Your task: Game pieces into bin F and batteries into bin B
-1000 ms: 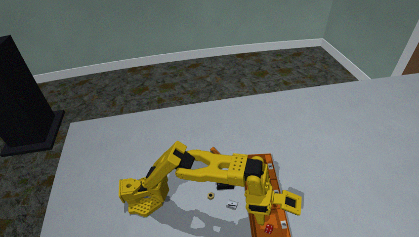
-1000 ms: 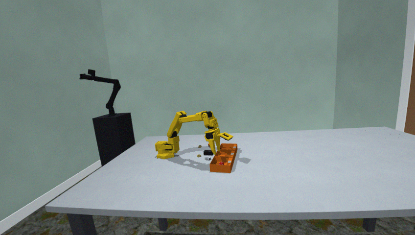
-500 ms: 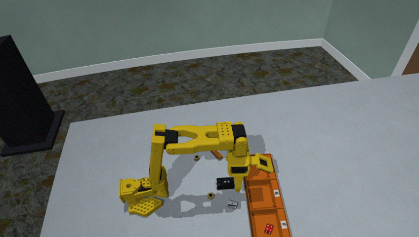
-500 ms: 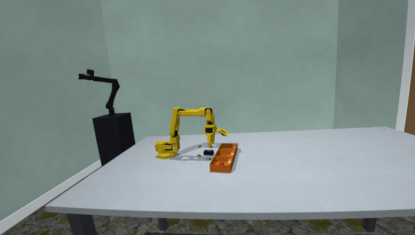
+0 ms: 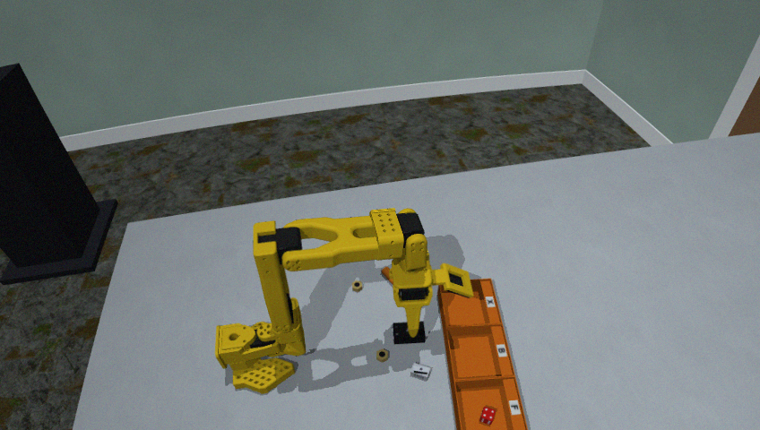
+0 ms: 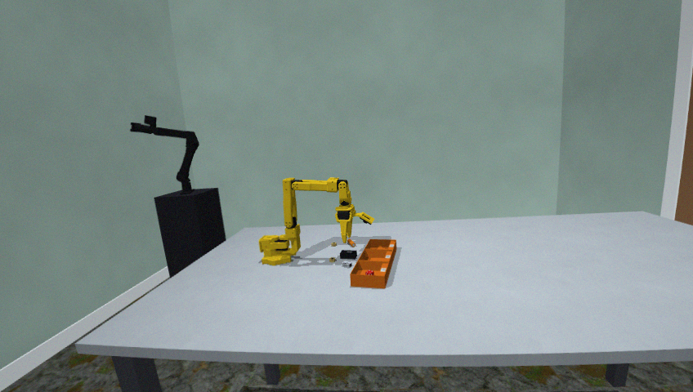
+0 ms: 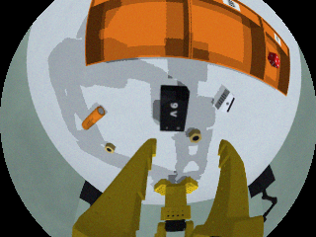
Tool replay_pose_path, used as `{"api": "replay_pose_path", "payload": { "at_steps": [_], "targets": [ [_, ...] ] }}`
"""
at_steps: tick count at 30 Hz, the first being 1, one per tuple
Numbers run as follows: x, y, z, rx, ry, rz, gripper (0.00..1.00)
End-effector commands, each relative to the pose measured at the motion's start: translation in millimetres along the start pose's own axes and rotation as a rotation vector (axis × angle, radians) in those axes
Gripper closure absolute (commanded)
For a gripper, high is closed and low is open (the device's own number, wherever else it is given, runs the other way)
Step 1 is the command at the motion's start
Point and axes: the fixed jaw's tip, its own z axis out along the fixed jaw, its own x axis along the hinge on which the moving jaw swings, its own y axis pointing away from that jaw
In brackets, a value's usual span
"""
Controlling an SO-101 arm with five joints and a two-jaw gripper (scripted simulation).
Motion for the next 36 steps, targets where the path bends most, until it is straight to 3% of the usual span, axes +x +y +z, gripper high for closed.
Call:
{"api": "replay_pose_path", "payload": {
  "at_steps": [1,36],
  "targets": [
    [-4.4,2.9,-8.8,-0.012,-0.061,-0.004,0.70],
    [-1.7,6.5,-2.4,-0.009,-0.036,-0.012,0.70]
  ]
}}
